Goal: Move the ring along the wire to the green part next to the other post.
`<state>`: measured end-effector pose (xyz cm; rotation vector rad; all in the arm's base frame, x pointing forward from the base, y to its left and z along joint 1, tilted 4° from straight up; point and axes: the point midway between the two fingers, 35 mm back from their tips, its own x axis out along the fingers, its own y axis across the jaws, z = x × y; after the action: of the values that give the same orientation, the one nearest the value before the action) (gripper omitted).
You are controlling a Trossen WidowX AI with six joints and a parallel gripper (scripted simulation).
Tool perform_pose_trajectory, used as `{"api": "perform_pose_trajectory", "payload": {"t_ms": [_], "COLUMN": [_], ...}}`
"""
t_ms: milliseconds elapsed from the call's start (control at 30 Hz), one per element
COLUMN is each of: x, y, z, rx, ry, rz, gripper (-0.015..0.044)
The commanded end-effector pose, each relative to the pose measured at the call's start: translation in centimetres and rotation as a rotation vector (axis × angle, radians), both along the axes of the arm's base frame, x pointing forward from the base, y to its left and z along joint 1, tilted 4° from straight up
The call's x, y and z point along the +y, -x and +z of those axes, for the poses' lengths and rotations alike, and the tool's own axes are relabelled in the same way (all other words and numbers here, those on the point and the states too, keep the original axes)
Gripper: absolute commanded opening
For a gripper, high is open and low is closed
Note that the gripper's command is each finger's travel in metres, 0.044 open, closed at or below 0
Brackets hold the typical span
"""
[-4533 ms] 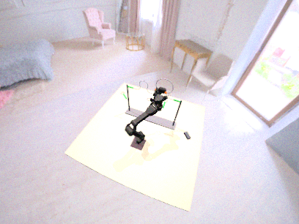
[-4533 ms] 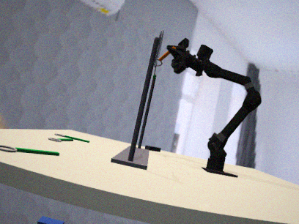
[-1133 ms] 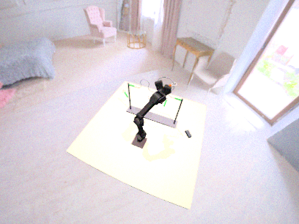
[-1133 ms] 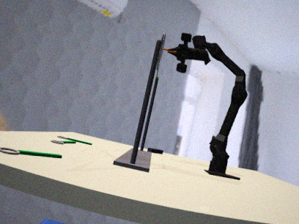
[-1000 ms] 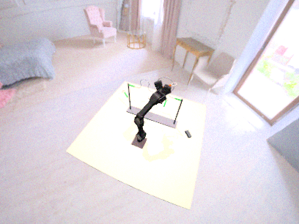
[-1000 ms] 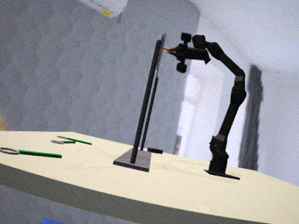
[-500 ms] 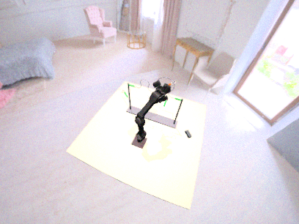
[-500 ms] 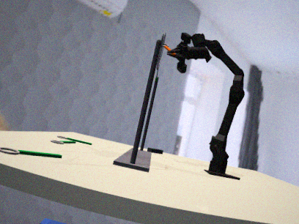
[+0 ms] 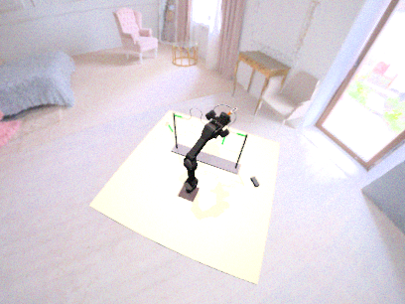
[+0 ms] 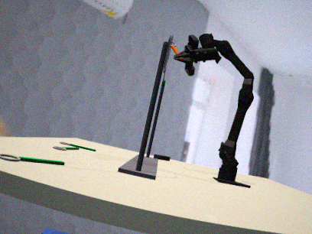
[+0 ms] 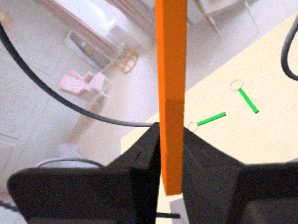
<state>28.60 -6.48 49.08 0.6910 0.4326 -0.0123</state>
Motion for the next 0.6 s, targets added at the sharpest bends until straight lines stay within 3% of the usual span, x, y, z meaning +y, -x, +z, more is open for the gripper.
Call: {"api": "perform_pose_trajectory", "payload": {"t_ms": [0, 567], "x": [-0.12, -0.69], "y": [-0.02, 0.02], "z": [-0.02, -0.39], "rx": [0.004, 0.027], "ry": [0.056, 0.272], "rz": [-0.002, -0.013], "gripper": [-0.0150, -0.0150]}}
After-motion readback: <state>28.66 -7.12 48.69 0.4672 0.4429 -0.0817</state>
